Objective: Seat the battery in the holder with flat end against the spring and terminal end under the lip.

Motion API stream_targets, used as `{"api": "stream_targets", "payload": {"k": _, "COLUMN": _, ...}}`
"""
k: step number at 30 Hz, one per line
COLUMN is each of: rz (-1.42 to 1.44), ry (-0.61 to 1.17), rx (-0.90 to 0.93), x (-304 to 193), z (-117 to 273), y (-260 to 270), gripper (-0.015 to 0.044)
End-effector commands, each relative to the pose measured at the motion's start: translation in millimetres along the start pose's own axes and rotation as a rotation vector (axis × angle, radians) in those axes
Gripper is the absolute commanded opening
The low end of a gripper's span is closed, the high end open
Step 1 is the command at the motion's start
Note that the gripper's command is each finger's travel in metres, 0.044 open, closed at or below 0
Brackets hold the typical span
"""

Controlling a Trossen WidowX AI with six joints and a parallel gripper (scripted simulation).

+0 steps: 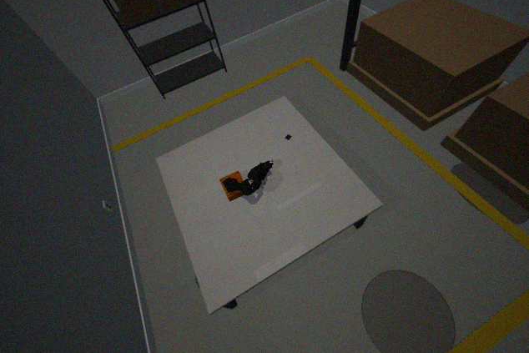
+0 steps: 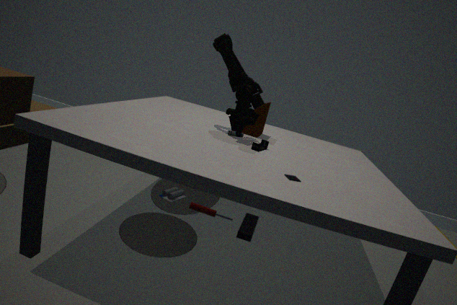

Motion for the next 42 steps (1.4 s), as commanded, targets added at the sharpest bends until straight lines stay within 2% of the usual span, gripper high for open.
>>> {"api": "stream_targets", "payload": {"k": 1, "rz": 0.012, "ry": 0.002, "rx": 0.009, "x": 1.5, "z": -2.9, "y": 1.3, "gripper": 0.0125}}
{"api": "stream_targets", "payload": {"k": 10, "rz": 0.012, "ry": 0.002, "rx": 0.009, "x": 1.5, "z": -2.9, "y": 1.3, "gripper": 0.0069}}
{"api": "stream_targets", "payload": {"k": 15, "rz": -0.016, "ry": -0.006, "rx": -0.003, "x": 2.5, "z": -1.2, "y": 0.8, "gripper": 0.0069}}
{"api": "stream_targets", "payload": {"k": 23, "rz": 0.009, "ry": -0.002, "rx": 0.007, "x": 1.7, "z": 43.5, "y": 0.0, "gripper": 0.0069}}
{"api": "stream_targets", "payload": {"k": 28, "rz": 0.004, "ry": 0.0, "rx": 0.008, "x": 1.6, "z": 47.5, "y": -0.1, "gripper": 0.0069}}
{"api": "stream_targets", "payload": {"k": 42, "rz": -0.565, "ry": -0.017, "rx": 0.013, "x": 11.8, "z": 56.3, "y": -39.4, "gripper": 0.0069}}
Point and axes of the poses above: the point midway between the two fingers, 35 mm back from their tips, its own z axis back along the fingers, its own y axis across the jaws, x = y × z, the point moved 9 cm from there along z, back along the fingers, and after that the axes turned 15 degrees about -z, right-handed, at the moved point
